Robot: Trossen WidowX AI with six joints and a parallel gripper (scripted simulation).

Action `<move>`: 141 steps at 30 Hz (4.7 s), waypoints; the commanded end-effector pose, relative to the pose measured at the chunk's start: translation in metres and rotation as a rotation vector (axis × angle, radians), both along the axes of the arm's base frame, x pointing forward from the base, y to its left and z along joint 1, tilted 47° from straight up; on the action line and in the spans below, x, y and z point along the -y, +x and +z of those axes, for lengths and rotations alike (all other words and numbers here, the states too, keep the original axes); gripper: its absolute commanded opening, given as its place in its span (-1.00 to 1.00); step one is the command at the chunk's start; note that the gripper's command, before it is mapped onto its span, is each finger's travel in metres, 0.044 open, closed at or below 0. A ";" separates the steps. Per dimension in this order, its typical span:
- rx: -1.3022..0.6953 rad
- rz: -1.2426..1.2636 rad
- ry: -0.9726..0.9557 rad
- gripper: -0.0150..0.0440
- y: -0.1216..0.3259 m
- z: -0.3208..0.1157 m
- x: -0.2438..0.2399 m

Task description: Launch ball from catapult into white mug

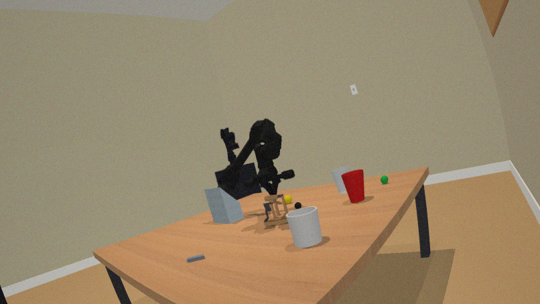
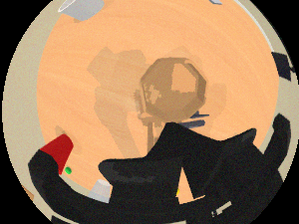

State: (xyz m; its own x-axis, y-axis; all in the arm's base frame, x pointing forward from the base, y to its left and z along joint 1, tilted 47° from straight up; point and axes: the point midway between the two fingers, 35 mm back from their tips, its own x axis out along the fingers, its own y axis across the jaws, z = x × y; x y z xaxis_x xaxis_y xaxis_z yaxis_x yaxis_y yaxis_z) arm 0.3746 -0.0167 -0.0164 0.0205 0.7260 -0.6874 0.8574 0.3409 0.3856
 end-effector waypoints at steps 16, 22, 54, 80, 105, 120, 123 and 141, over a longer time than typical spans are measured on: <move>-0.007 -0.001 0.004 -0.49 0.005 -0.027 -0.015; -0.007 -0.001 0.004 -0.49 0.007 -0.035 -0.020; 0.000 -0.002 0.002 0.40 0.018 -0.031 0.005; 0.297 0.247 -0.018 1.00 0.017 0.032 0.063; 0.915 0.849 -0.039 1.00 0.003 0.047 0.036; 1.287 1.209 -0.047 1.00 -0.008 0.055 0.020; 1.362 1.281 -0.048 1.00 -0.010 0.057 0.017; 1.811 1.710 -0.054 1.00 -0.025 0.065 -0.002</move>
